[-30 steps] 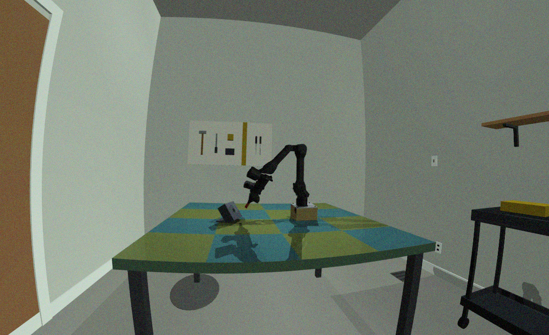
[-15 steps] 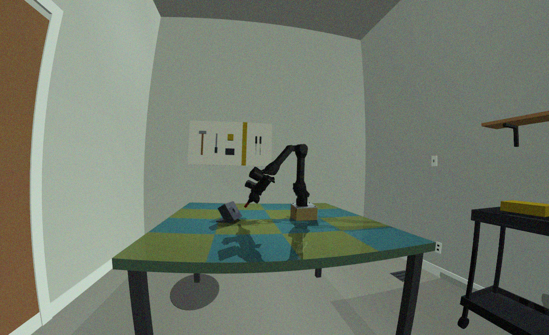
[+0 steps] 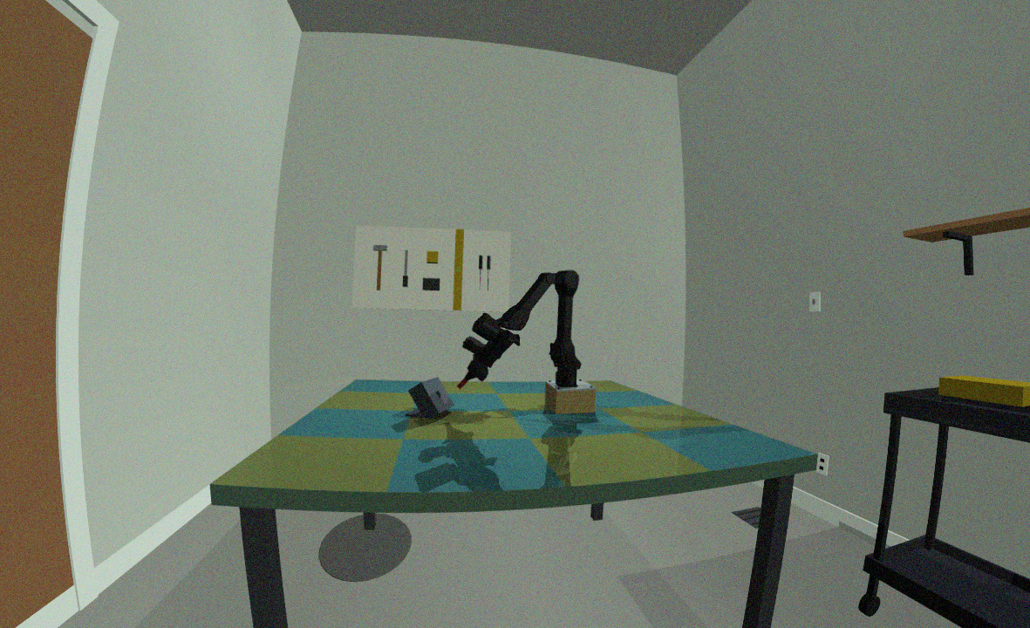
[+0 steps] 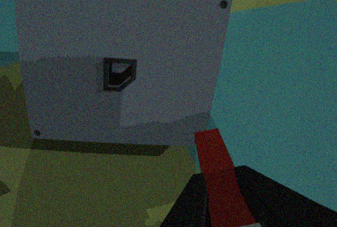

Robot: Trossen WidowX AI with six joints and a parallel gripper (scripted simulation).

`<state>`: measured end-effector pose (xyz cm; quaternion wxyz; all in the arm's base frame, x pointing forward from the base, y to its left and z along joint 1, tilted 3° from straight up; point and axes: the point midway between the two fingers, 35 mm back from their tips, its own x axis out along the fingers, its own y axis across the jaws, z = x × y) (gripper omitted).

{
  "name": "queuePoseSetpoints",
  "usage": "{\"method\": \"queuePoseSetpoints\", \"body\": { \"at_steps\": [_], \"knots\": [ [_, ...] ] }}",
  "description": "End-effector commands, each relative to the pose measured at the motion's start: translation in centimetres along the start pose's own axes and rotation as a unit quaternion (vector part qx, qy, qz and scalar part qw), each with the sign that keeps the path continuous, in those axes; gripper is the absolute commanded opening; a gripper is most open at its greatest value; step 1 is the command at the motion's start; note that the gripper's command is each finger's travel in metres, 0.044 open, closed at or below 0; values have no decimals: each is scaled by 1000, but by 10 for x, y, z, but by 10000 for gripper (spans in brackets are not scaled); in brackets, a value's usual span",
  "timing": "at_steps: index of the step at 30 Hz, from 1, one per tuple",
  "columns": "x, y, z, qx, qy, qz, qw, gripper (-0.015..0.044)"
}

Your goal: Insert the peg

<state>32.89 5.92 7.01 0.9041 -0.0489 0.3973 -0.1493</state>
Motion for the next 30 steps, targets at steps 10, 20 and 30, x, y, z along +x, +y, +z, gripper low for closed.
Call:
{"method": "queuePoseSetpoints", "body": {
  "at_steps": [10, 20, 30],
  "knots": [
    [-10, 10, 0, 38, -35, 7, 999, 0],
    [-18, 19, -2, 68, -60, 16, 996, 0],
    [-26, 27, -3, 99, -84, 27, 991, 0]
  ]
}}
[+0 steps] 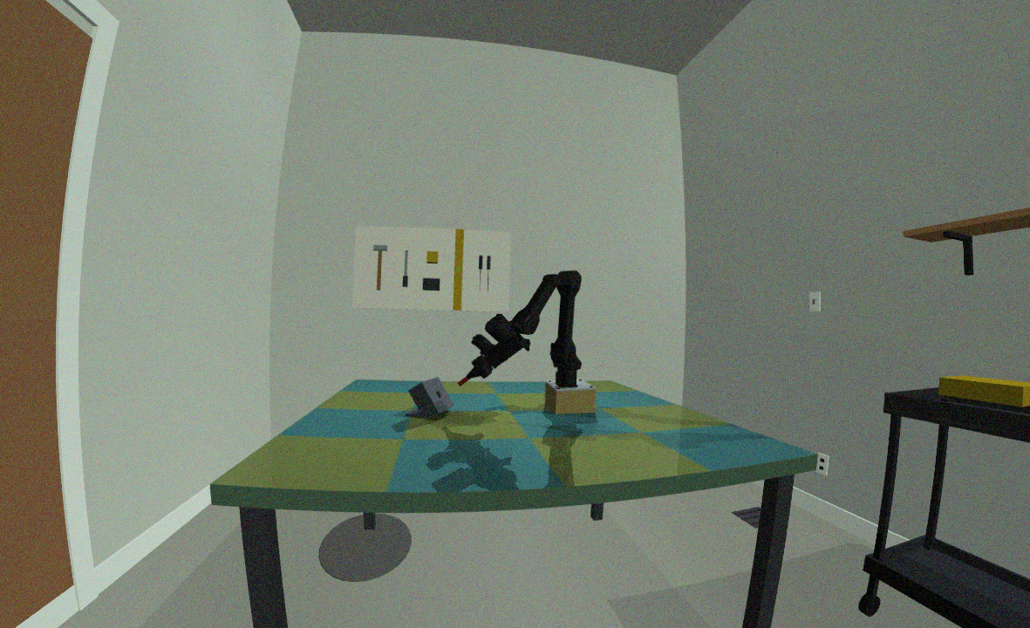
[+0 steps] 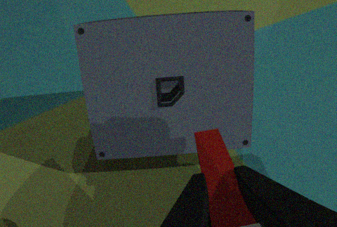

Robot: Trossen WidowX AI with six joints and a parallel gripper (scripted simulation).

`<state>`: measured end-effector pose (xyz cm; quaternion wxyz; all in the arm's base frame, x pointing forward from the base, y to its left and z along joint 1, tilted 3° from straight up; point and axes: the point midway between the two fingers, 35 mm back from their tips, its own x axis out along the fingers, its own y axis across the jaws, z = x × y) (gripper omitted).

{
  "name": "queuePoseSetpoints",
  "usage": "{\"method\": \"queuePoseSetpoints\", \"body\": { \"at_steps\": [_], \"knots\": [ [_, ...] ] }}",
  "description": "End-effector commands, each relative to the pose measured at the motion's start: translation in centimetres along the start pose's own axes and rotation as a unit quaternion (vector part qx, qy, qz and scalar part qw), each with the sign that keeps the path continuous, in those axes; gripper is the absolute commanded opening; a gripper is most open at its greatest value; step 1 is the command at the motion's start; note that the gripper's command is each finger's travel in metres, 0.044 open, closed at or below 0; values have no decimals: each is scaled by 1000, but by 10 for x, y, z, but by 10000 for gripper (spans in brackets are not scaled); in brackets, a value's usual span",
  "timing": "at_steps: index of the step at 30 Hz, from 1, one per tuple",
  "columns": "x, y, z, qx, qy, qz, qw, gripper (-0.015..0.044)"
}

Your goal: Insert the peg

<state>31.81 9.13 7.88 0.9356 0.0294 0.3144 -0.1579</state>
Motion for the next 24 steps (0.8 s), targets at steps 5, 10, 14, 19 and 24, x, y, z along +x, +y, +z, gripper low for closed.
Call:
{"method": "queuePoseSetpoints", "body": {
  "at_steps": [5, 10, 14, 19, 24],
  "knots": [
    [-1, 2, 1, 14, -10, 4, 1000, 0],
    [5, 4, 2, 20, -14, 6, 1000, 0],
    [9, 6, 2, 25, -17, 8, 1000, 0],
    [15, 7, 3, 31, -21, 11, 999, 0],
    [20, 9, 4, 37, -25, 13, 999, 0]
  ]
}}
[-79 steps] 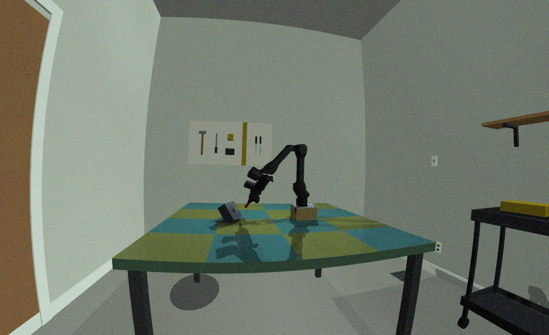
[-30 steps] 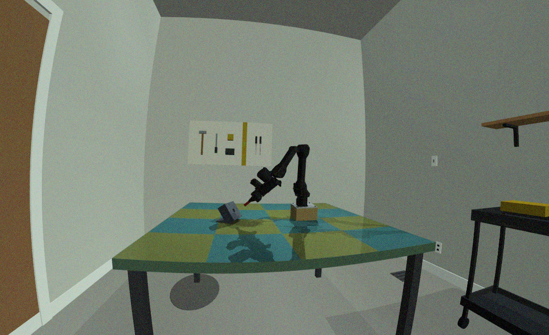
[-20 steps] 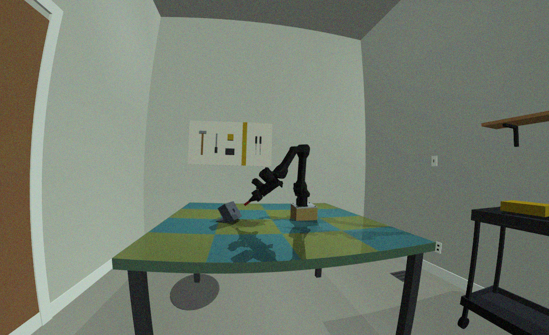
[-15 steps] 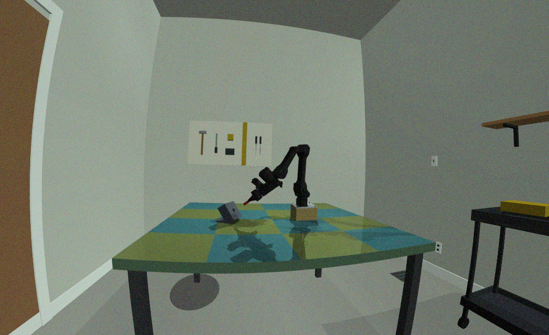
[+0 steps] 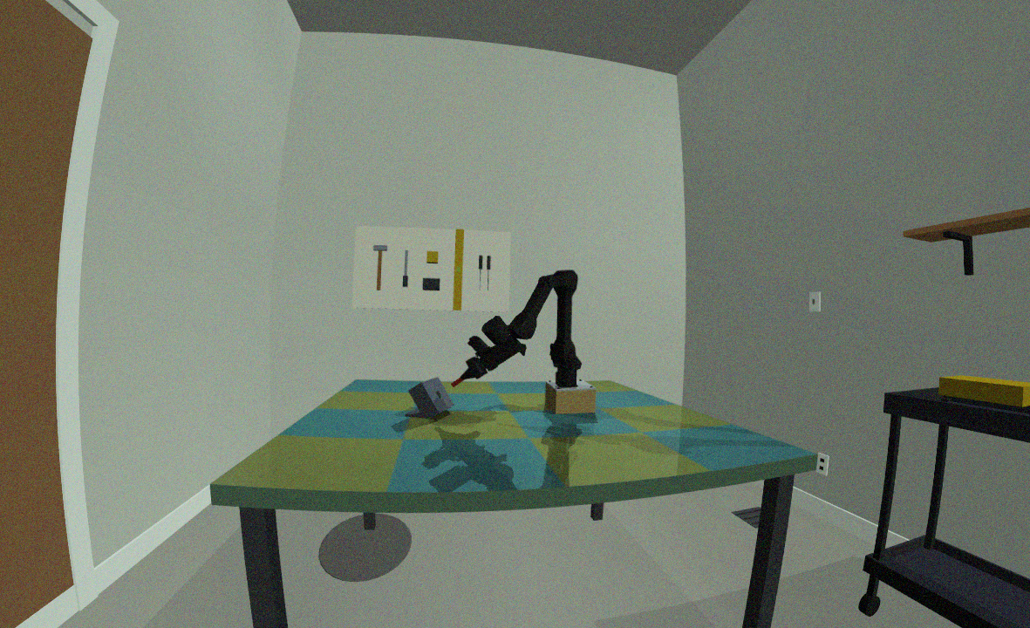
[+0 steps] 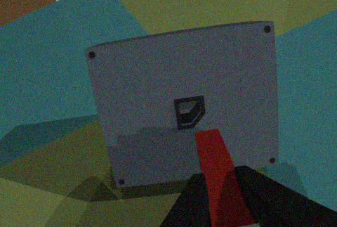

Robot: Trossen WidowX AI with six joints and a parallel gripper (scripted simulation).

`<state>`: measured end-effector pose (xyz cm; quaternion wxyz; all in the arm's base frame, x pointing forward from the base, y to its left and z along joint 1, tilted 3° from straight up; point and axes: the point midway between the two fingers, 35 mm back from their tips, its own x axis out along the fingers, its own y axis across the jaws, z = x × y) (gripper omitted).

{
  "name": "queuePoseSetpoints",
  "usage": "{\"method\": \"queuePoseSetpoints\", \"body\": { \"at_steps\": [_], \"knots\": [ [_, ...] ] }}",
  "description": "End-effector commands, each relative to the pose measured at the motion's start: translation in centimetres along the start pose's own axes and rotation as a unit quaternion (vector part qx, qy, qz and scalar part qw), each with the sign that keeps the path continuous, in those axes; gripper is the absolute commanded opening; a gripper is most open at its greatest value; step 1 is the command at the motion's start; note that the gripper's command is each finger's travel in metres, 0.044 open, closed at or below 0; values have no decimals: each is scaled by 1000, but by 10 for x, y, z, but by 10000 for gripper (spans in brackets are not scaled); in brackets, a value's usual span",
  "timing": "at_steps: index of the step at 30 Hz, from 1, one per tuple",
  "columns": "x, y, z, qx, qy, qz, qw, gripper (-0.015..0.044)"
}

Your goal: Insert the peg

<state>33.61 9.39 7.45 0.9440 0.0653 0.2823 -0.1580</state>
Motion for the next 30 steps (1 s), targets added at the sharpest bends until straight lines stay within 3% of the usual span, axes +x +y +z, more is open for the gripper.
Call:
{"method": "queuePoseSetpoints", "body": {
  "at_steps": [1, 30],
  "knots": [
    [6, 1, -3, -1, 1, 0, 1000, 0],
    [26, 3, -4, 20, -17, 9, 1000, 0]
  ]
}}
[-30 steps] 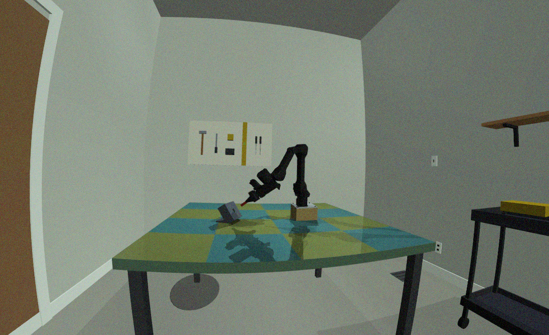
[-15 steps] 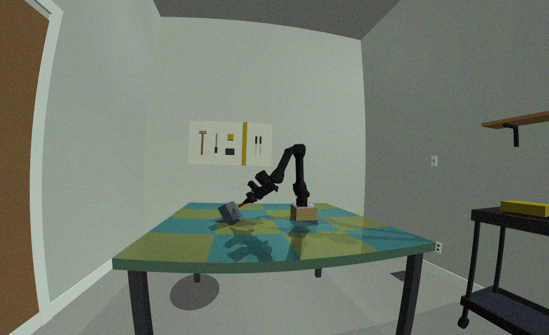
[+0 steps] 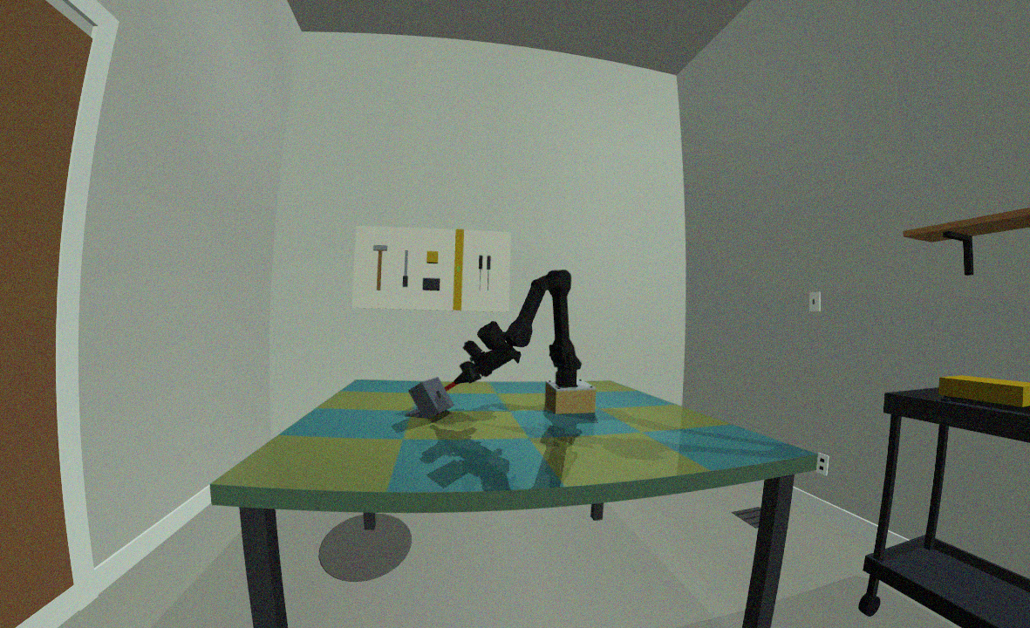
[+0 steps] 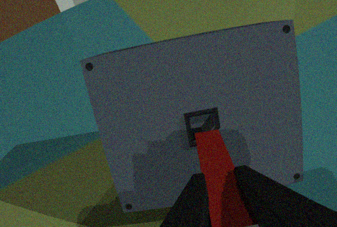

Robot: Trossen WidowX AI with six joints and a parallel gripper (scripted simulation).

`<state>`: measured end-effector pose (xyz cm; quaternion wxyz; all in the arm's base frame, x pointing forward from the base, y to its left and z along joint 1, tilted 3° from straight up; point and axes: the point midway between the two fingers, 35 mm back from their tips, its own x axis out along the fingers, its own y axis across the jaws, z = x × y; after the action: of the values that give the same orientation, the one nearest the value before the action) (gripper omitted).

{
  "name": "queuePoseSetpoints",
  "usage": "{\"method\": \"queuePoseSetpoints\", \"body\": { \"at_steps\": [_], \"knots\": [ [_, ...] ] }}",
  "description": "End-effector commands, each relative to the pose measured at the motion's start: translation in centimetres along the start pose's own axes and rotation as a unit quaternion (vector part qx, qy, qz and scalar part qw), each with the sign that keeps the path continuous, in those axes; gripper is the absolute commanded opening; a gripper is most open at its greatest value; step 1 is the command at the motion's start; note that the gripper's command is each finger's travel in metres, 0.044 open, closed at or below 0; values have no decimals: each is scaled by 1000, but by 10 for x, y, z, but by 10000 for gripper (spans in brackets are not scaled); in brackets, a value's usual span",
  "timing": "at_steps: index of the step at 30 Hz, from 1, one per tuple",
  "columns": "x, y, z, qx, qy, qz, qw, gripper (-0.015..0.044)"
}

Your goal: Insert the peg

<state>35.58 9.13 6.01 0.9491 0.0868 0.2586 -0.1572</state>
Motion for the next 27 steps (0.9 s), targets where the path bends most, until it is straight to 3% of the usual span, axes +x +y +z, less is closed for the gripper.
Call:
{"method": "queuePoseSetpoints", "body": {
  "at_steps": [1, 27],
  "knots": [
    [2, 0, -3, -4, 3, 0, 1000, 0],
    [21, -2, -1, -1, 0, 1, 1000, 0]
  ]
}}
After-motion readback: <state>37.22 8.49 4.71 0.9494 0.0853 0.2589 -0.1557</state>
